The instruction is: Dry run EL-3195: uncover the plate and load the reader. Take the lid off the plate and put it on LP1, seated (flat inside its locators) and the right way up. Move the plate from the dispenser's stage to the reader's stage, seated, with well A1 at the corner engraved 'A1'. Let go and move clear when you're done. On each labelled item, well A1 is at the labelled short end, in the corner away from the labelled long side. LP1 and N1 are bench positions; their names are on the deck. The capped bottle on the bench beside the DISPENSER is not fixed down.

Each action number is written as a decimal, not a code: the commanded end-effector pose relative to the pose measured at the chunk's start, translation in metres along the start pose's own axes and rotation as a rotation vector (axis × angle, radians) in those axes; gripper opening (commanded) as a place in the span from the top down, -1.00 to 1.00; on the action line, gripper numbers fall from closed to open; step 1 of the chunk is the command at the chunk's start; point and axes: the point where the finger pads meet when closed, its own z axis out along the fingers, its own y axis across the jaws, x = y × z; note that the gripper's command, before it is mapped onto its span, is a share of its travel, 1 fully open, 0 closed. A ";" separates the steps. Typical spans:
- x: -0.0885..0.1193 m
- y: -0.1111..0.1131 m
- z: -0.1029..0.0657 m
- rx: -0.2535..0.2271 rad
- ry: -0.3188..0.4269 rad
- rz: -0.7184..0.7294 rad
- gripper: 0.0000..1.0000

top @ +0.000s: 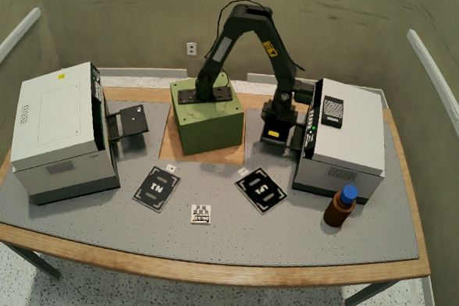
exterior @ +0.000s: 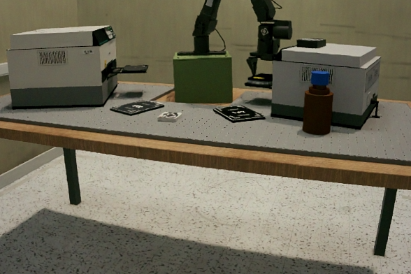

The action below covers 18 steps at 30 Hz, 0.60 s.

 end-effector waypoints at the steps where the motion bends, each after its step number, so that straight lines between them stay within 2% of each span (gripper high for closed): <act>1: 0.000 -0.015 -0.016 0.047 -0.010 0.003 -0.71; 18: -0.002 -0.015 -0.021 0.049 -0.009 -0.005 -0.71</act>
